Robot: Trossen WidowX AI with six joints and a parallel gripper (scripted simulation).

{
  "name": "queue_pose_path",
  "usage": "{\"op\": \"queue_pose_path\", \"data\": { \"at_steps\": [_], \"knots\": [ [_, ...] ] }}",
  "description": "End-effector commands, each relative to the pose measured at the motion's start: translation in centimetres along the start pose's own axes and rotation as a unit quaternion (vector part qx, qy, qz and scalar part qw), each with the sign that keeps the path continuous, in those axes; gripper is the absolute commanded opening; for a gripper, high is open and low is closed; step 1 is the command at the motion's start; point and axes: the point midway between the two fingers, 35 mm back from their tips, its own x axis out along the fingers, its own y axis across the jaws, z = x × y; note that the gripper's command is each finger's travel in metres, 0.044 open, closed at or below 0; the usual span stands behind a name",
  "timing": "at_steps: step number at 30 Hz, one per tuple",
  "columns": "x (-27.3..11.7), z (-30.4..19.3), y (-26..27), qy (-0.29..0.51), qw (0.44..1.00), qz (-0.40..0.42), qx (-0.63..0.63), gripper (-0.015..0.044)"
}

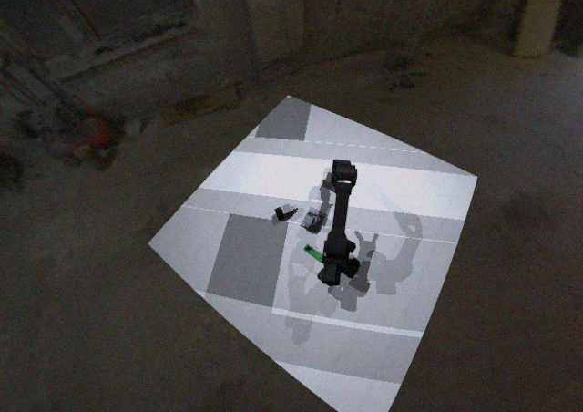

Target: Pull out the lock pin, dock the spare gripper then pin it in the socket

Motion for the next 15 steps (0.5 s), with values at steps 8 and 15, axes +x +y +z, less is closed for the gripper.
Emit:
{"op": "queue_pose_path", "data": {
  "at_steps": [8,15],
  "knots": [
    [1.7,-0.4,-0.1,0.0,1.0,-0.001,0.002,0.0],
    [2.8,-0.7,-0.1,-0.001,1.0,-0.001,0.002,0.0]
  ]
}}
